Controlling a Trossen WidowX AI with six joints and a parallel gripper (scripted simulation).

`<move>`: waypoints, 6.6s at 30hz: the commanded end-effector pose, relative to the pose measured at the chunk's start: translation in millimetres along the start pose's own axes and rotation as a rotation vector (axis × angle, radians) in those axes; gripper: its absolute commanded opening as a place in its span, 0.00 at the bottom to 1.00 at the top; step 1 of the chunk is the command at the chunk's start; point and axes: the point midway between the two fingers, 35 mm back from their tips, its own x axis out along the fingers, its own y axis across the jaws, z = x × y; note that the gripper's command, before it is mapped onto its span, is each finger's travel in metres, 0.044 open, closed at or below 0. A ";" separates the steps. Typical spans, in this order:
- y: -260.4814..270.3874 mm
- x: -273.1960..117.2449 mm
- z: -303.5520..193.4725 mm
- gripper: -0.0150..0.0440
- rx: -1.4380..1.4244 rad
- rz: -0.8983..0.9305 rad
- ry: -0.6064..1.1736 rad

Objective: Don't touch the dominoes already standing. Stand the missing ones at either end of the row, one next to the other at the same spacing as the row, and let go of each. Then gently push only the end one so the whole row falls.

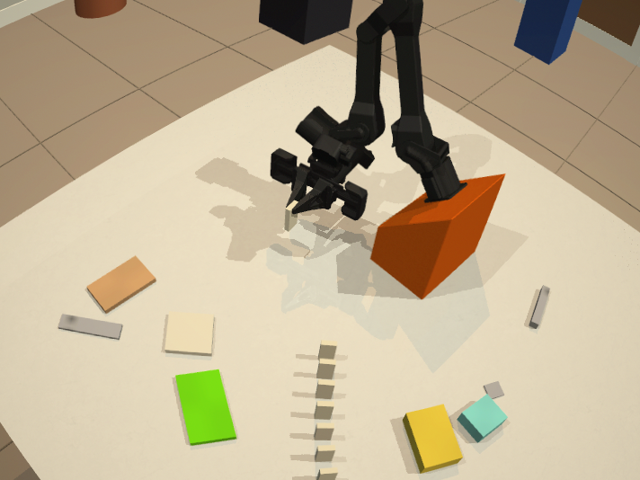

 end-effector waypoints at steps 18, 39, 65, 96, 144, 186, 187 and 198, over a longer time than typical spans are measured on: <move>-5.2 3.4 -34.9 0.30 -0.006 0.002 -0.003; 2.9 4.9 -75.4 0.30 -0.001 -0.002 -0.003; 7.3 4.9 -86.2 0.70 0.000 -0.003 -0.004; -25.7 82.5 -61.0 1.00 0.891 -0.066 0.578; 6.1 33.7 -63.6 1.00 1.224 -1.206 1.185; 7.6 39.1 30.1 0.44 1.219 -1.188 1.195; 7.1 36.2 43.0 0.44 1.223 -1.197 1.191; 26.8 55.1 61.2 0.44 0.993 -0.950 1.320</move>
